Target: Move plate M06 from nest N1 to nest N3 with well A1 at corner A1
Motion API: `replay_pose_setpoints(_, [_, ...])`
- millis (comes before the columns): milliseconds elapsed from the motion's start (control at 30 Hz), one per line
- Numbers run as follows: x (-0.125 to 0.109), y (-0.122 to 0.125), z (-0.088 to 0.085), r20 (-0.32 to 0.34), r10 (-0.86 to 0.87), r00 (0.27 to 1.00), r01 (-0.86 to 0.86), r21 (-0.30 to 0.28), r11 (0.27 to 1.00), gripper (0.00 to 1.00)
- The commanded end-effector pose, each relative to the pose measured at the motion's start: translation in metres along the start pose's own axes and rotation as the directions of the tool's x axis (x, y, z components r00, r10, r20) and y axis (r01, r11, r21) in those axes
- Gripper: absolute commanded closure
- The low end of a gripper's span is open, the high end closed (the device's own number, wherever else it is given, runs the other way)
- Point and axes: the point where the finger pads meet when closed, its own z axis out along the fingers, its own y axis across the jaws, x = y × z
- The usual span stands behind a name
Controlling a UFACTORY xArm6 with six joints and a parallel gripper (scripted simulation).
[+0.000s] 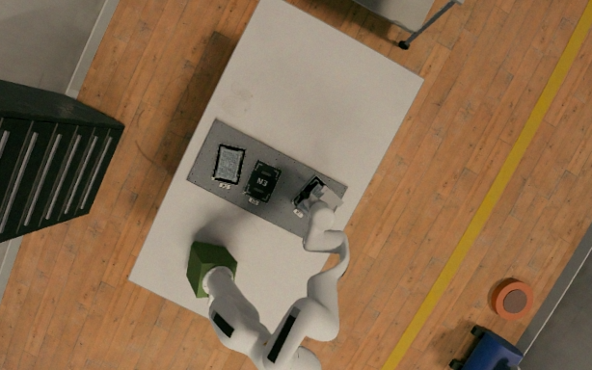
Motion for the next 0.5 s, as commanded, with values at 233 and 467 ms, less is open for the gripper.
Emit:
replay_pose_setpoints(233, [-0.005, -0.014, -0.002, -0.003, -0.099, 0.995, 0.099, 0.001, 0.995, 1.0])
replay_pose_setpoints(467, [-0.016, -0.036, -0.002, -0.003, -0.263, 0.965, 0.263, 0.0, 0.965, 1.0])
